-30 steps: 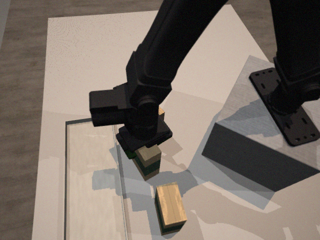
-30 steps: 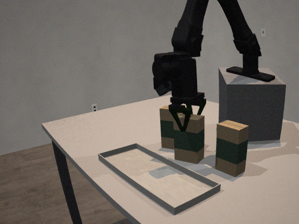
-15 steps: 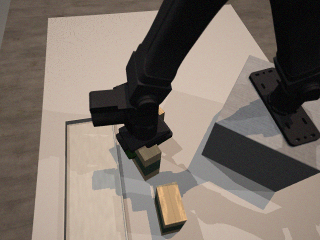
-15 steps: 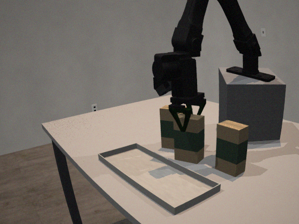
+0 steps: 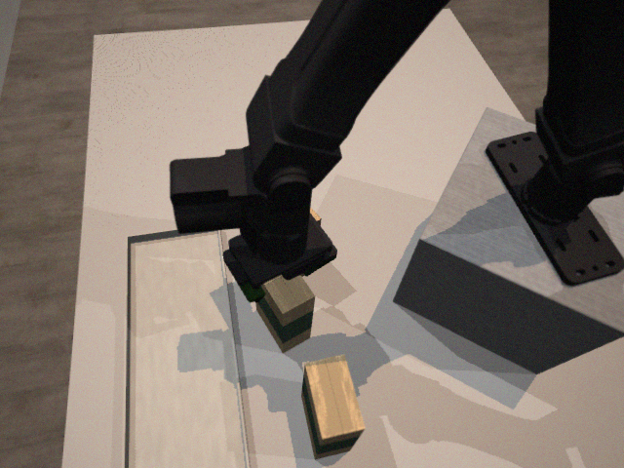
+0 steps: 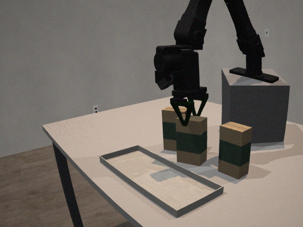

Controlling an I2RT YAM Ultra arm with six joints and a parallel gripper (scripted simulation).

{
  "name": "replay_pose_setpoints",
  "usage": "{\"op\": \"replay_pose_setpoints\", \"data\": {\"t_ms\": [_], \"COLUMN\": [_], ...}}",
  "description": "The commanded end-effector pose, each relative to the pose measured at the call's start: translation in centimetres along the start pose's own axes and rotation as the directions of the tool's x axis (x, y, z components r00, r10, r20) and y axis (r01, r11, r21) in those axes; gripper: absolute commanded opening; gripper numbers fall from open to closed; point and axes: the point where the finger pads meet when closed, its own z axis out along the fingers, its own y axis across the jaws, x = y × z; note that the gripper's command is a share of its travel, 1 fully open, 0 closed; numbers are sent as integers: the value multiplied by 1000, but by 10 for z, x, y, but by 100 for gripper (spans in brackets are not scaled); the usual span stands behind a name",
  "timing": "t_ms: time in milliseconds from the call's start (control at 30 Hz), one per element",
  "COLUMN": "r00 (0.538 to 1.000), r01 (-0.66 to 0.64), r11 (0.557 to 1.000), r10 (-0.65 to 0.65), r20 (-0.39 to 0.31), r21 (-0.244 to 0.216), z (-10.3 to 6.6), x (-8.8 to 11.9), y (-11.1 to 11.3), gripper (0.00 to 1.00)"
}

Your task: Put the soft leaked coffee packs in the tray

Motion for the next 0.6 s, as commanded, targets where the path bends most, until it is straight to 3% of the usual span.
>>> {"op": "replay_pose_setpoints", "data": {"t_ms": [0, 100, 167, 233, 300, 433, 500, 567], "r00": [1000, 1000, 1000, 1000, 1000, 1000, 1000, 1000], "r01": [-1, -1, -1, 4, 1, 1, 5, 2], "r11": [1000, 1000, 1000, 1000, 998, 998, 1000, 1000], "r10": [1, 1, 1, -3, 0, 0, -5, -2], "r20": [16, 15, 15, 15, -19, -19, 8, 6], "r21": [-13, -14, -14, -14, 58, 58, 0, 3], "z": [-41, -68, -76, -78, -59, -59, -75, -73], "x": [-7, -7, -6, -5, 4, 4, -2, 3], "y": [7, 7, 7, 7, -14, -14, 3, 4], "gripper": [76, 76, 76, 76, 76, 76, 76, 76]}}
